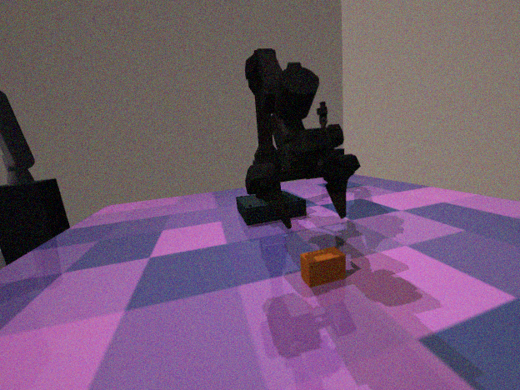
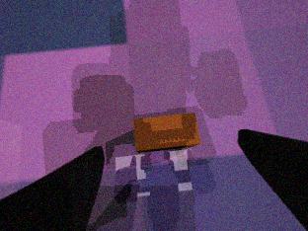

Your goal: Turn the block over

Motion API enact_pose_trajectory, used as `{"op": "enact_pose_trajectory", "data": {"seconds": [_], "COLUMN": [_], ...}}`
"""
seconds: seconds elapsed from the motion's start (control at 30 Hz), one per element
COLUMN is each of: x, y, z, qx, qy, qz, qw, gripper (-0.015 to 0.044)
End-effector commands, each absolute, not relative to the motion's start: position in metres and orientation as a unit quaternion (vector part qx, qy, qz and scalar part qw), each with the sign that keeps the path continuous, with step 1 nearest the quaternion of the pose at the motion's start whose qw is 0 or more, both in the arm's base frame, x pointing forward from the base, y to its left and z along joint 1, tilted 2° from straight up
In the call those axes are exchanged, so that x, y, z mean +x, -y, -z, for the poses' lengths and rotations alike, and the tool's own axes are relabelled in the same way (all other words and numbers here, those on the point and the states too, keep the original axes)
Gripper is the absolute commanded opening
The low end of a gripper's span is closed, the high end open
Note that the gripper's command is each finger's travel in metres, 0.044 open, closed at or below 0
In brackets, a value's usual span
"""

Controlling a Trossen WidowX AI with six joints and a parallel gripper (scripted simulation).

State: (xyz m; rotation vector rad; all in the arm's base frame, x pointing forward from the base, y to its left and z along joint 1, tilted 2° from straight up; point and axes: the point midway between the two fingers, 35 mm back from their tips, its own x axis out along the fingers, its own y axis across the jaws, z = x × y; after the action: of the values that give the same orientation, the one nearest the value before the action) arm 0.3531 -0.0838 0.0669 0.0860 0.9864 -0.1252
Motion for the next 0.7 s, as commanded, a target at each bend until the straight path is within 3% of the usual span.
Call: {"op": "enact_pose_trajectory", "data": {"seconds": [0.0, 0.67], "x": [0.348, 0.388], "y": [0.084, 0.091], "z": [-0.07, -0.096], "qx": [0.038, 0.053], "qy": [-0.484, -0.701], "qz": [0.061, 0.048], "qw": [0.872, 0.71], "gripper": [0.044, 0.044]}}
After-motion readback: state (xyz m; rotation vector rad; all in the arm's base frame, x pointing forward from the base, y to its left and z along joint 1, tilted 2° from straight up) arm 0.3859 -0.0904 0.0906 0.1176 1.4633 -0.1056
